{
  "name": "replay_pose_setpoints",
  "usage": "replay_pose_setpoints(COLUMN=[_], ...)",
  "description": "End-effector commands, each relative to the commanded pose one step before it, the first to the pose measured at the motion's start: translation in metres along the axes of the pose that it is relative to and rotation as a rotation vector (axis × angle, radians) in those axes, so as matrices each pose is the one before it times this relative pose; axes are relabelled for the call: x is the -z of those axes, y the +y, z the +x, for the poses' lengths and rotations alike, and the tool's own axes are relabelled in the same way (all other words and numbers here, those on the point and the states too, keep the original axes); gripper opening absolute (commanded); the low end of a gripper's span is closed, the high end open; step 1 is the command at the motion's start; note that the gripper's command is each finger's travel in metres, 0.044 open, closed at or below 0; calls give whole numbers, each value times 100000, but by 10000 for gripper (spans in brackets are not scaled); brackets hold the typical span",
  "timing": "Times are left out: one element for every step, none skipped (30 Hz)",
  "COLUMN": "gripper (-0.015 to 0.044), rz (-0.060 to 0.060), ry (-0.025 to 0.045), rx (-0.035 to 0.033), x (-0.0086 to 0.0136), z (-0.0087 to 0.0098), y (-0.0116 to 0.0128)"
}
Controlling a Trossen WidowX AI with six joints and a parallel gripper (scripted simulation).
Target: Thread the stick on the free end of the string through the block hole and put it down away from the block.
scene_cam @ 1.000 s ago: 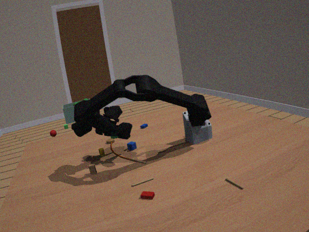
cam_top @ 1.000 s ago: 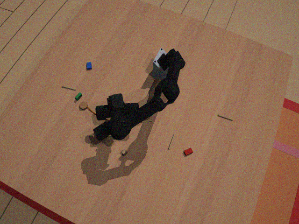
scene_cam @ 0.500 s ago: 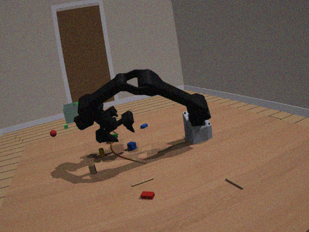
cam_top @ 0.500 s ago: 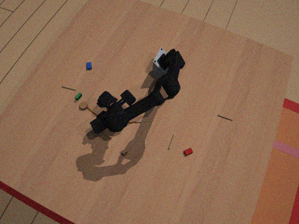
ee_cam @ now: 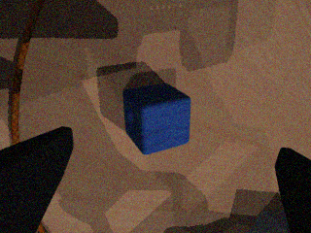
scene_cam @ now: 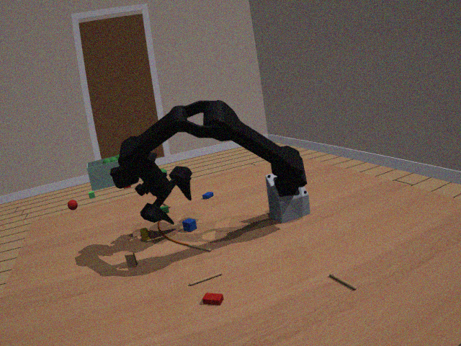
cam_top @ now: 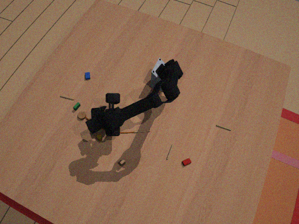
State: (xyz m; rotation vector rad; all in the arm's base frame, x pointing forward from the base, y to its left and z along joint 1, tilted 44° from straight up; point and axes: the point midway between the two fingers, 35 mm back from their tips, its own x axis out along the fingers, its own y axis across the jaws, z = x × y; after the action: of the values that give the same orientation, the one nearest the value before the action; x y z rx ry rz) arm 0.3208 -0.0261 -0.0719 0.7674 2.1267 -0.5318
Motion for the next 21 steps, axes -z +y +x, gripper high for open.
replay_pose_setpoints(gripper=[440, 440, 440, 440, 440, 440, 440, 440, 440, 440, 440, 440, 440, 440, 440, 440, 440, 440, 440, 440, 440], rz=[-78558, -5657, -5651, -5702, -5694, -5695, -5697, -5702, -5705, -5690, -5705, -5513, -5642, -5691, -5697, -5699, -5659, -5705, -5683, -5713, -5718], ry=[-4576, -1521, -953, -987, -1038, -1079, -1115, -1147, -1175, -1199, -1217, -1950, -1229, -1226, -1238, -1238, -1231, -1211, -1204, -1179, -1159], rx=[-18954, -1118, -767, -716, -688, -623, -555, -485, -414, -342, -276, -400, -173, -96, -19, 58, 134, 208, 285, 357, 431], x=[127, 44, 43, 47, 53, 55, 57, 59, 61, 62, 63, 105, 65, 64, 63, 62, 60, 57, 55, 52, 49], z=[969, 14, 11, 10, 9, 7, 5, 4, 2, 0, -1, -3, -4, -6, -8, -9, -11, -13, -14, -16, -18], y=[-1281, -79, -43, -39, -34, -30, -26, -22, -17, -12, -7, 4, 8, 12, 17, 22, 27, 31, 35, 39, 43])
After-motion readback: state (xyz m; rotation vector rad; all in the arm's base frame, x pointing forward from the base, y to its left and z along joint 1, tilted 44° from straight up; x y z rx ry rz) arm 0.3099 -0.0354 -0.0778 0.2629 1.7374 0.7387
